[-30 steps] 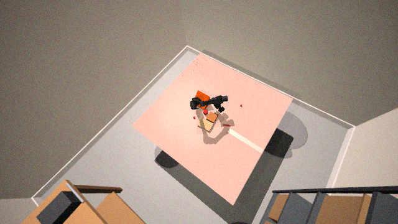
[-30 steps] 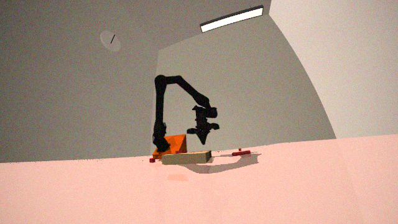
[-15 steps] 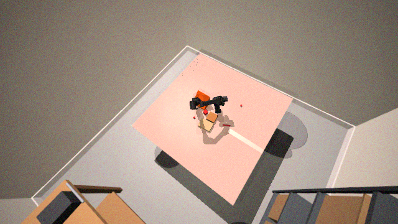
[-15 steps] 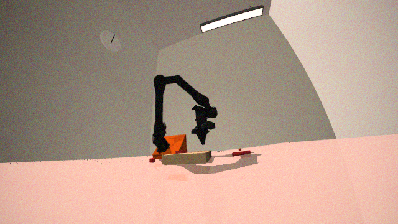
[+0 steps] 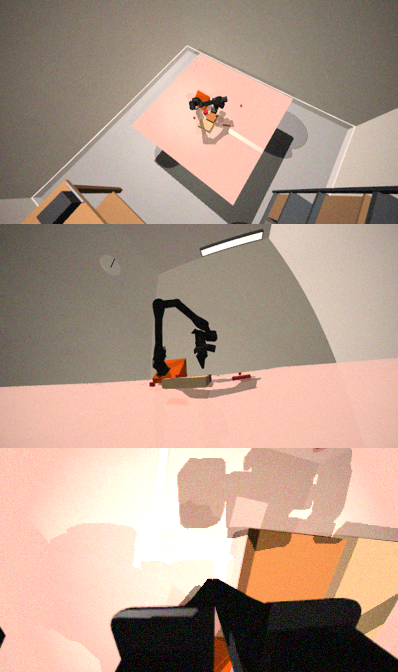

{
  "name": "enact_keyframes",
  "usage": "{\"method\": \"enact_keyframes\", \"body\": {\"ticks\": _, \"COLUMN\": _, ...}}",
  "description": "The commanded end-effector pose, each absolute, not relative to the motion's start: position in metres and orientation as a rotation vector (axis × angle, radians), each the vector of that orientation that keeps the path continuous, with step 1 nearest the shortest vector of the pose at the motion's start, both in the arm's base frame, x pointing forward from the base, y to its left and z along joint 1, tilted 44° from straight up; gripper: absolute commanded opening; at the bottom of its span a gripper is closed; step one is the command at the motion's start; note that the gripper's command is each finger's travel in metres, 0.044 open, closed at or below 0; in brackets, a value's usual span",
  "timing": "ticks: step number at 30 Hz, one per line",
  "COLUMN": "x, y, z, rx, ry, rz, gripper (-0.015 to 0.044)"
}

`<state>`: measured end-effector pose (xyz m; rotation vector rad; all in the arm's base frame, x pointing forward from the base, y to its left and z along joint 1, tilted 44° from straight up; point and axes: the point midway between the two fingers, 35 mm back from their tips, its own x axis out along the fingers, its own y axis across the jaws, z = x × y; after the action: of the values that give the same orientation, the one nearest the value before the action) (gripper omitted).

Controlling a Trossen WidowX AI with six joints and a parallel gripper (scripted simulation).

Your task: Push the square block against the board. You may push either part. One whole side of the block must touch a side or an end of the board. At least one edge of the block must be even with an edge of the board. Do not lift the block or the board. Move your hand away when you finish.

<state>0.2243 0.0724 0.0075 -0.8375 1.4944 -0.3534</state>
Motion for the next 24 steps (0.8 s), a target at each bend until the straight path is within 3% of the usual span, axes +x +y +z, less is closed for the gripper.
{"method": "enact_keyframes", "body": {"ticks": 1, "x": 0.2241, "y": 0.0700, "z": 0.0090, "rx": -0.722, "ry": 1.446, "rz": -0.466, "gripper": 0.0000}}
{"method": "enact_keyframes", "body": {"ticks": 24, "x": 0.2252, "y": 0.0624, "z": 0.0078, "rx": -0.293, "ry": 1.243, "rz": -0.811, "gripper": 0.0000}}
